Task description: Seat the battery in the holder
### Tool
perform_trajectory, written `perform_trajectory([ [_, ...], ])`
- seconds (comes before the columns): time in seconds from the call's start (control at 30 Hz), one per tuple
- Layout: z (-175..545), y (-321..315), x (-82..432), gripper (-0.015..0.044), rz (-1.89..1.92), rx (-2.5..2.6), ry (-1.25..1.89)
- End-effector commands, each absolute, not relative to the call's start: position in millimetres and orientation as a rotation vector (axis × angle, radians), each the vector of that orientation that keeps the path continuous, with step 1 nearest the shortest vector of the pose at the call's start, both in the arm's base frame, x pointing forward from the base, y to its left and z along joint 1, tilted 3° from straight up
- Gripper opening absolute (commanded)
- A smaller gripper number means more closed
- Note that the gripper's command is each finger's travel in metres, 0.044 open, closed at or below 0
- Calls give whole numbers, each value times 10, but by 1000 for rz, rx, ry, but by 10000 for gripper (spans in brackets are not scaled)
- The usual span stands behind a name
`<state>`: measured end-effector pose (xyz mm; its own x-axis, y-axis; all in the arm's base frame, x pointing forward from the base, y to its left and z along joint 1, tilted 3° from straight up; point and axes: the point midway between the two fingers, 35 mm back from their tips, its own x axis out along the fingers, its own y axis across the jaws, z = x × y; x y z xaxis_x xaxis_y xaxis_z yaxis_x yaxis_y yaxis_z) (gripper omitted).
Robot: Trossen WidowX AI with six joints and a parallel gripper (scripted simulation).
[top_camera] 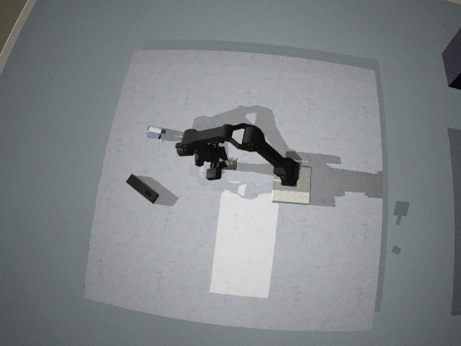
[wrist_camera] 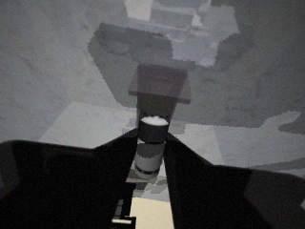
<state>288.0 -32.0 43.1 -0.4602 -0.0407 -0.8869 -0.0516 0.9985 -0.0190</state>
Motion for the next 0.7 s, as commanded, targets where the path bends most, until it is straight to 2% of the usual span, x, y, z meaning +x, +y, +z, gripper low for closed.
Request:
perform_trajectory([
  [0.0,430,-315,2952,81,10,-59,2027],
  [0.67,431,-313,3000,81,12,-56,2027],
])
